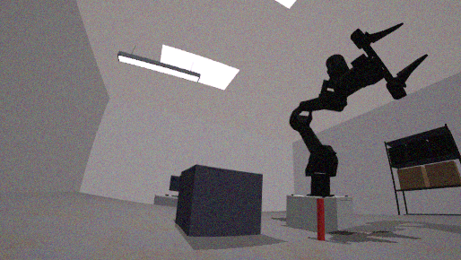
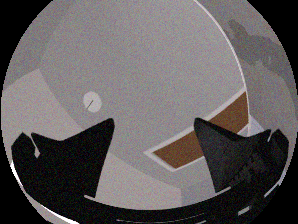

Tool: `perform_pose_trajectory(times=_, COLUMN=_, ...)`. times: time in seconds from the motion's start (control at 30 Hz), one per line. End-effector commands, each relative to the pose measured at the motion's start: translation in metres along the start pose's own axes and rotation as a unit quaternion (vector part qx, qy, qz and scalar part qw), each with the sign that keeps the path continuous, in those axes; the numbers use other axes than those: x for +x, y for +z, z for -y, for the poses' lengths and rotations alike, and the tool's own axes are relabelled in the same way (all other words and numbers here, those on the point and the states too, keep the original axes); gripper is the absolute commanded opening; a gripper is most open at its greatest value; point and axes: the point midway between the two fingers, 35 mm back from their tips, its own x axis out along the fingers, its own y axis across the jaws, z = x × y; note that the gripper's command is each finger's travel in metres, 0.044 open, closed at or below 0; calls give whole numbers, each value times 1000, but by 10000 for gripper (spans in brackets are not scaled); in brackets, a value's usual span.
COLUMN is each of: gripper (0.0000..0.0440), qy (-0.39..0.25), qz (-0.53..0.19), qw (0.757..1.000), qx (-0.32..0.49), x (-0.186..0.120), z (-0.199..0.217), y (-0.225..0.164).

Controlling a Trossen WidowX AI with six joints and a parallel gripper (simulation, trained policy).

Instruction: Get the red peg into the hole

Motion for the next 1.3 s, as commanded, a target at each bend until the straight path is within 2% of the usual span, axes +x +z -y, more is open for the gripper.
perform_pose_trajectory(times=0.0, gripper=412, qy=-5, qz=13, qw=1000, qx=0, x=1, z=0, y=5)
perform_pose_trajectory(times=0.1, gripper=440, qy=-26, qz=61, qw=998, qx=7, x=4, z=1, y=21)
perform_pose_trajectory(times=0.33, gripper=440, qy=-71, qz=172, qw=982, qx=18, x=-1, z=-3, y=58)
perform_pose_trajectory(times=0.6, gripper=440, qy=-124, qz=295, qw=947, qx=25, x=-24, z=-10, y=96)
perform_pose_trajectory(times=0.9, gripper=440, qy=-195, qz=417, qw=886, qx=52, x=-66, z=-4, y=135)
perform_pose_trajectory(times=1.27, gripper=440, qy=-292, qz=522, qw=793, qx=117, x=-126, z=22, y=160)
